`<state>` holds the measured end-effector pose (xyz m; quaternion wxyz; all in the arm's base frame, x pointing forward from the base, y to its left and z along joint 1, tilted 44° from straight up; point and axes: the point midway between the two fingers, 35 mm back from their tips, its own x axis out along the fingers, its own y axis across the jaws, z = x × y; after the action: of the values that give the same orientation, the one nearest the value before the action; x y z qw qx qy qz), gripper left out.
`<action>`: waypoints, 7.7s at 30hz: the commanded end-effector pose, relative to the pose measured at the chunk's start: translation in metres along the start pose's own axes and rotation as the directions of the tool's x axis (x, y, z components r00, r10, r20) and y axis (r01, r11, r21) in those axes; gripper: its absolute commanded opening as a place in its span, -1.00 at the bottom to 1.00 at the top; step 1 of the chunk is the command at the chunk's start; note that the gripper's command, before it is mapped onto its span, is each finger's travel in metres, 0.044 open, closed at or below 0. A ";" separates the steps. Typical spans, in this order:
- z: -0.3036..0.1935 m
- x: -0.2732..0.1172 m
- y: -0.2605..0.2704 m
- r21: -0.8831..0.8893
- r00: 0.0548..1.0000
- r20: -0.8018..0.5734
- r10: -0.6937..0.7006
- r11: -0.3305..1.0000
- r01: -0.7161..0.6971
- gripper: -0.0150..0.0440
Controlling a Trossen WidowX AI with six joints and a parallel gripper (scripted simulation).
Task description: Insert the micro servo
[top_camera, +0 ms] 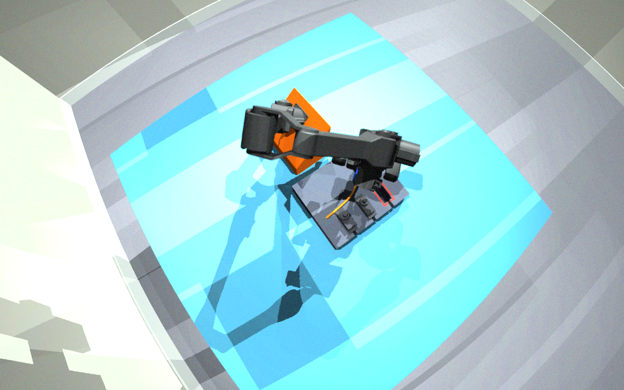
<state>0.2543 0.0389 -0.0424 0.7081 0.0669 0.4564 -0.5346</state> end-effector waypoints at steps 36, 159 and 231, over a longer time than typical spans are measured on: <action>-0.033 -0.026 0.015 0.008 1.000 -0.003 0.015 1.000 -0.015 -0.49; 0.036 0.009 0.102 -0.790 1.000 0.003 0.018 0.613 -0.009 -0.49; 0.026 0.002 0.094 -0.798 1.000 0.006 0.016 0.603 -0.005 0.32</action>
<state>0.3531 0.0567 -0.0691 0.6696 -0.2564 0.6414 -0.2731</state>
